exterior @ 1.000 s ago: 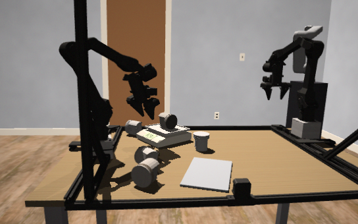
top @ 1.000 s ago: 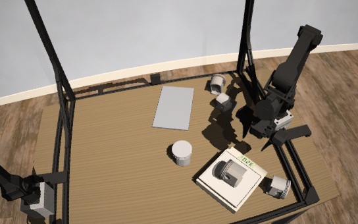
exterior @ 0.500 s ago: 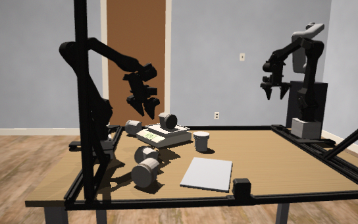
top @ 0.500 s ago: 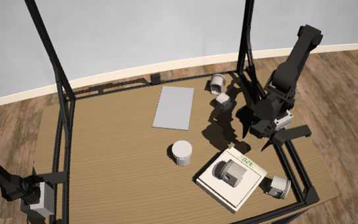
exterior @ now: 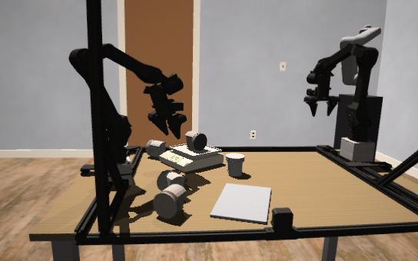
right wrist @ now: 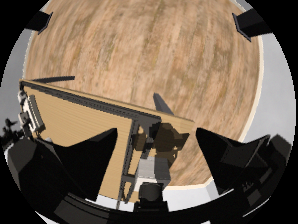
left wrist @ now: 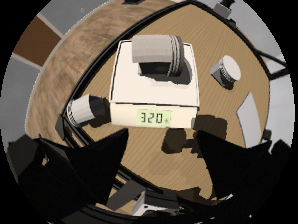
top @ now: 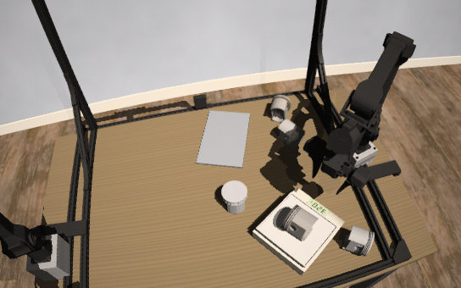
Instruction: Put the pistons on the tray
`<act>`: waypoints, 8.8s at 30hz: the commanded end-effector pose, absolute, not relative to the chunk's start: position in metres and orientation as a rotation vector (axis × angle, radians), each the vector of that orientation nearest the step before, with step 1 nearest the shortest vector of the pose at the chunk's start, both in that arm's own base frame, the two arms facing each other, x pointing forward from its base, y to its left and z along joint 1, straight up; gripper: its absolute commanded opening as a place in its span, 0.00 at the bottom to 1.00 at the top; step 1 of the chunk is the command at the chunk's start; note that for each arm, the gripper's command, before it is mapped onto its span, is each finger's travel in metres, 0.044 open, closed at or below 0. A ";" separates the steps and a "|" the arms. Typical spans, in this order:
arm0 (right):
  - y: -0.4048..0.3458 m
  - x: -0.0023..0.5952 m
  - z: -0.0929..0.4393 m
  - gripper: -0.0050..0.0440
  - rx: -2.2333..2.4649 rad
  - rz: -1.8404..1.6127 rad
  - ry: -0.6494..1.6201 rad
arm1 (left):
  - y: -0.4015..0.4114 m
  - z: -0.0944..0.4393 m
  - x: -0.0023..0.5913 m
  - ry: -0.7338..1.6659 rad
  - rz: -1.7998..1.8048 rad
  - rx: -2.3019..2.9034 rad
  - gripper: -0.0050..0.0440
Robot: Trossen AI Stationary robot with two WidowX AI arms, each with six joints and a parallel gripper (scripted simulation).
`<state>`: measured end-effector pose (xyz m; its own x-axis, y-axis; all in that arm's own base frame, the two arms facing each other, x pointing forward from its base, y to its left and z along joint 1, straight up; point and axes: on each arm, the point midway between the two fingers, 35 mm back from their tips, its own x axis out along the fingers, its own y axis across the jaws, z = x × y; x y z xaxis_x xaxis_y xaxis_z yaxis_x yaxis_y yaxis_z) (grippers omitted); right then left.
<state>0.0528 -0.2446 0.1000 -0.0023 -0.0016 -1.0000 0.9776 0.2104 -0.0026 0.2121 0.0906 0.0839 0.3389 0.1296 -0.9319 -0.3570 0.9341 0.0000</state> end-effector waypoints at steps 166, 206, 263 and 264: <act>-0.244 0.053 0.100 1.00 1.050 -1.050 1.303 | 0.145 0.042 0.323 0.726 1.552 -1.395 0.87; -0.244 0.053 0.100 1.00 1.050 -1.050 1.303 | 0.145 0.054 0.322 0.730 1.555 -1.393 0.43; -0.244 0.053 0.100 1.00 1.050 -1.050 1.303 | 0.145 0.125 0.324 0.722 1.549 -1.398 0.43; -0.244 0.053 0.100 1.00 1.050 -1.050 1.303 | 0.145 0.126 0.324 0.720 1.547 -1.399 0.43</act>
